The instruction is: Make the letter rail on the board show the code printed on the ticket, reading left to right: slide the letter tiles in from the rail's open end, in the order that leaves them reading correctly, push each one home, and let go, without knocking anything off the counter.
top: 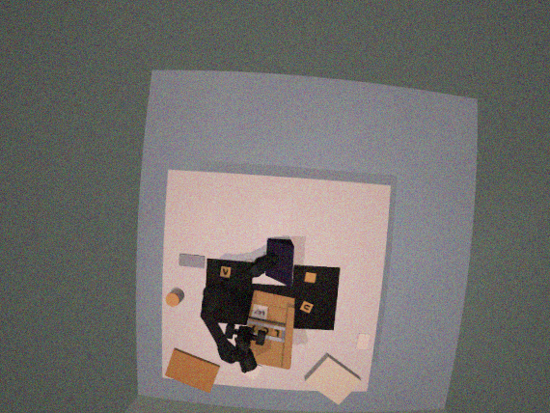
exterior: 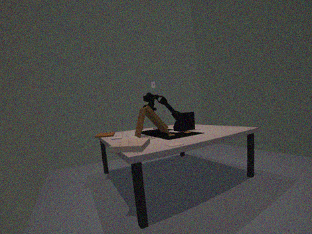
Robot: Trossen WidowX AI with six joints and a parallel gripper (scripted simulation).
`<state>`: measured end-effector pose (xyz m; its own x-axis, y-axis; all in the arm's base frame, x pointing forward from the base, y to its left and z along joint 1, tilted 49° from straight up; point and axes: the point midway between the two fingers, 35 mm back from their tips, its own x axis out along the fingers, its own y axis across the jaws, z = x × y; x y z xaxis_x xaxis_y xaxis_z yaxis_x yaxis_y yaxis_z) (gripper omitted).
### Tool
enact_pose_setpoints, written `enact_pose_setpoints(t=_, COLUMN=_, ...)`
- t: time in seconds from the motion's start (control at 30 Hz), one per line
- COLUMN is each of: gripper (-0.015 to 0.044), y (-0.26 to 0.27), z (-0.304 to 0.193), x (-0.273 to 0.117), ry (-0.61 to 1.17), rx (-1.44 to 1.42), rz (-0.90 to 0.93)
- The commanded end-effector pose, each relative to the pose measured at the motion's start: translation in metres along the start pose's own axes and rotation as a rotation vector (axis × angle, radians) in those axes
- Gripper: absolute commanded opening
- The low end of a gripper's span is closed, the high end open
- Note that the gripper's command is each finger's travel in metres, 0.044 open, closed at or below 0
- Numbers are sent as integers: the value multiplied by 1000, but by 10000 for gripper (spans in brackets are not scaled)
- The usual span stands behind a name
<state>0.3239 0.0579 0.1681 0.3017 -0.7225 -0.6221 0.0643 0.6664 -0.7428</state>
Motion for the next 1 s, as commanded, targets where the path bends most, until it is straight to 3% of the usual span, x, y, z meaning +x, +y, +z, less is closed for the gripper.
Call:
enact_pose_setpoints(t=0.0, gripper=0, y=1, z=0, x=0, ry=-2, rx=3, rz=-3)
enact_pose_setpoints(t=0.97, gripper=0, y=11, z=1, x=0, ry=-2, rx=3, rz=-2)
